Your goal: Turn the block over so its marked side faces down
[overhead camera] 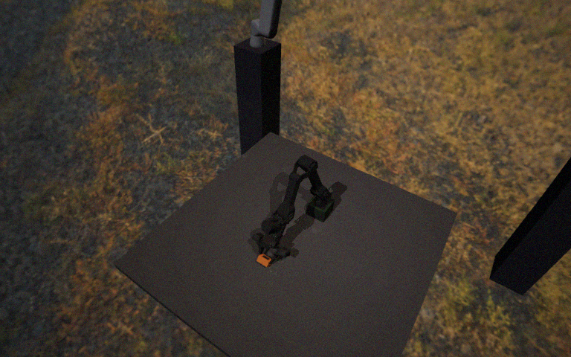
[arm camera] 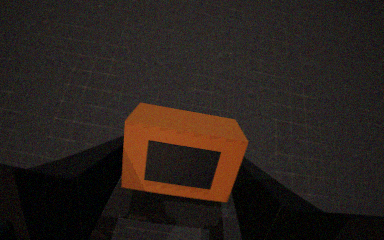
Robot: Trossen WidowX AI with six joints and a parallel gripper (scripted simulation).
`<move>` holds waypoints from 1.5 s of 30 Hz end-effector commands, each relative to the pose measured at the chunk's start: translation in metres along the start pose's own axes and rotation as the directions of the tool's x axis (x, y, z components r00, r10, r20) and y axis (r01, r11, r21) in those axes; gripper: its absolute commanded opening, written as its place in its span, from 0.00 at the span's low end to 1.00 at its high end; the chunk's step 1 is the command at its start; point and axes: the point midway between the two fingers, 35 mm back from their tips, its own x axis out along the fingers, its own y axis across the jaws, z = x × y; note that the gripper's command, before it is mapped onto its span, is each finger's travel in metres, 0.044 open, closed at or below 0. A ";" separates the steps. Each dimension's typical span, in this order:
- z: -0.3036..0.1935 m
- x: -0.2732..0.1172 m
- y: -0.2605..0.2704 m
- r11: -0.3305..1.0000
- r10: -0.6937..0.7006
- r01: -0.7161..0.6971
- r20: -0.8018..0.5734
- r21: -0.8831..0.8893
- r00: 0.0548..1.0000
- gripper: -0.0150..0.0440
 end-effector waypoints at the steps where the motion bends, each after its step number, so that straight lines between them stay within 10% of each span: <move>1: -0.001 0.006 -0.001 1.000 0.002 -0.003 0.070 0.011 0.998 0.25; 45: -0.015 -0.004 0.001 1.000 0.006 -0.003 0.446 -0.008 0.895 0.25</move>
